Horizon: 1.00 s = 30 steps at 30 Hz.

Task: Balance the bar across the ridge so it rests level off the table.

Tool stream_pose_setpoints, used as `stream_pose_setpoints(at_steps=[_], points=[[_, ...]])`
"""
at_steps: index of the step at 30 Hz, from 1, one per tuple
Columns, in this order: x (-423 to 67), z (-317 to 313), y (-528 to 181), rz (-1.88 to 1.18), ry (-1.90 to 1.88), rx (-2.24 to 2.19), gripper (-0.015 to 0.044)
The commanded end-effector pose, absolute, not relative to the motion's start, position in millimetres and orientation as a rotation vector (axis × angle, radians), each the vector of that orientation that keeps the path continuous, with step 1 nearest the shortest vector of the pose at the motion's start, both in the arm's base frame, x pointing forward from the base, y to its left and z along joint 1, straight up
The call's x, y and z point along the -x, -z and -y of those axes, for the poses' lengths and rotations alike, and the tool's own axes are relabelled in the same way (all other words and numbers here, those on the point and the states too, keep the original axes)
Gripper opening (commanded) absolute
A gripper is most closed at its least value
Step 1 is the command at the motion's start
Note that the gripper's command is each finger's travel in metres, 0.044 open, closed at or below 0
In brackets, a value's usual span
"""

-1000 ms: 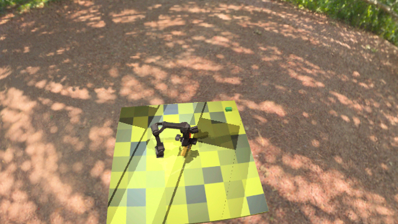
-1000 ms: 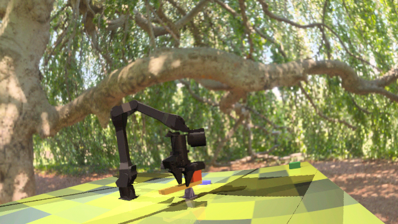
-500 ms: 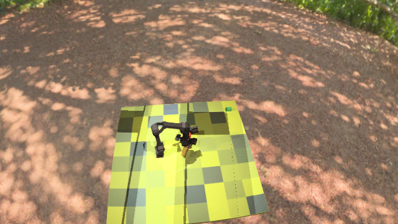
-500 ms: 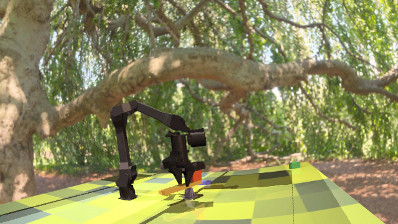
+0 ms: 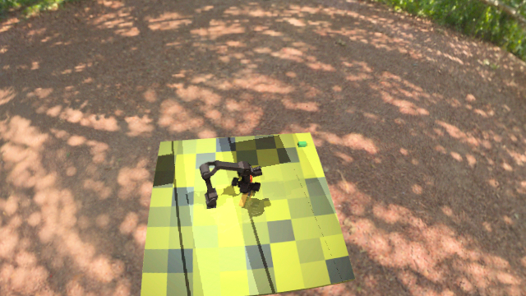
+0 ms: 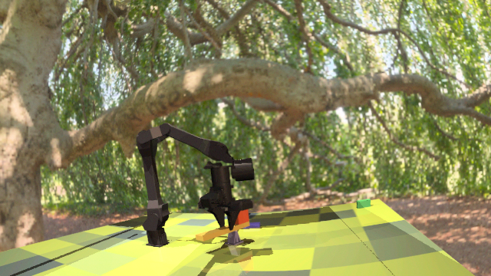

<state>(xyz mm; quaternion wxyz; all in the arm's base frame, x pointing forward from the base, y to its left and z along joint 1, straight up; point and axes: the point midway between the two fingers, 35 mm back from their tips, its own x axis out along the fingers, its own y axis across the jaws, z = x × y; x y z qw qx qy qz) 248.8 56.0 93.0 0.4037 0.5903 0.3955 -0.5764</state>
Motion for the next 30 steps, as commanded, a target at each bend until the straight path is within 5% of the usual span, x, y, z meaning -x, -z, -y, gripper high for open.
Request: stream_pose_setpoints(at_steps=[1,8,15,30], points=[[-248.7,-56.0,-92.9,-0.999,1.456,-1.490,0.0000],[-248.7,-56.0,-92.9,-0.999,1.456,-1.490,0.0000],[-248.7,-56.0,-92.9,-0.999,1.456,-1.490,0.0167],[-248.7,-56.0,-92.9,-0.999,1.456,-1.490,0.0168]])
